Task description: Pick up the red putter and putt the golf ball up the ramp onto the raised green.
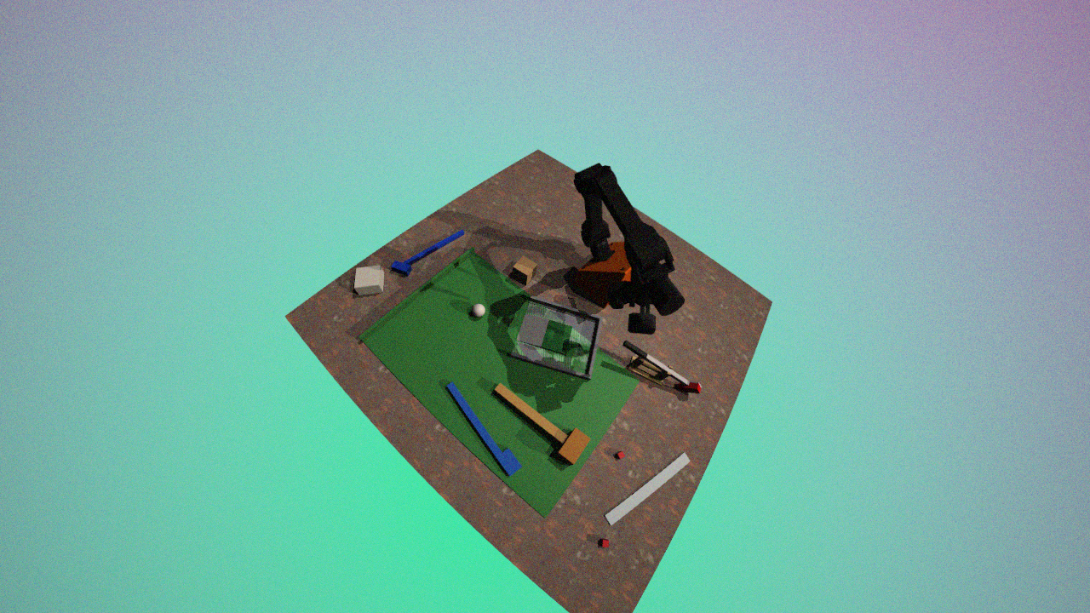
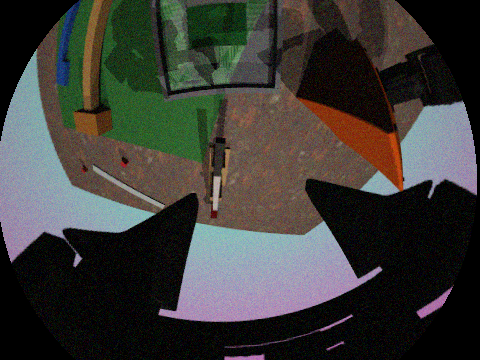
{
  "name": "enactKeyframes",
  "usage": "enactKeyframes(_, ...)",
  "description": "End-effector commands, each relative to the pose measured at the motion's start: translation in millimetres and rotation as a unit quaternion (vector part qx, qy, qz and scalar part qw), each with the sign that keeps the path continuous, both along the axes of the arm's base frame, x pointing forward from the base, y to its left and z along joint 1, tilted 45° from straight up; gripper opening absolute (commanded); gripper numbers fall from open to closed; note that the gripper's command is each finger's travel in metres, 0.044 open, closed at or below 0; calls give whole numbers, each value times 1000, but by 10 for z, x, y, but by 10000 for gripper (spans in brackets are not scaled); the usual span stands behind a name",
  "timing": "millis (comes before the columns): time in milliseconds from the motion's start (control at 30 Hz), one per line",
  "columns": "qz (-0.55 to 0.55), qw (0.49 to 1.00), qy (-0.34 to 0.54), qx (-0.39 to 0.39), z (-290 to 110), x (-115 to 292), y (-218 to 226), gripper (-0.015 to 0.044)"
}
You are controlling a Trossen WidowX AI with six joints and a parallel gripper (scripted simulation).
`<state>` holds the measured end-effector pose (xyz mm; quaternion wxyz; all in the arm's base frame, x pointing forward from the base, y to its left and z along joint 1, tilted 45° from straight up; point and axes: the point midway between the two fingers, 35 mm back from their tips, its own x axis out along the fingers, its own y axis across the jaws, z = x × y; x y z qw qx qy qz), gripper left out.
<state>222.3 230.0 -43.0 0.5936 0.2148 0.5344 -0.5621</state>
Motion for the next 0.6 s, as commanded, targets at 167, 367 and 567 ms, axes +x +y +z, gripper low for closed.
enactKeyframes(167,-59,983,-108,-138,-999,139,-148,440)
enactKeyframes(367,-59,983,-108,-138,-1008,80,-131,440)
enactKeyframes(567,-59,983,-108,-138,-1092,75,-205,440)
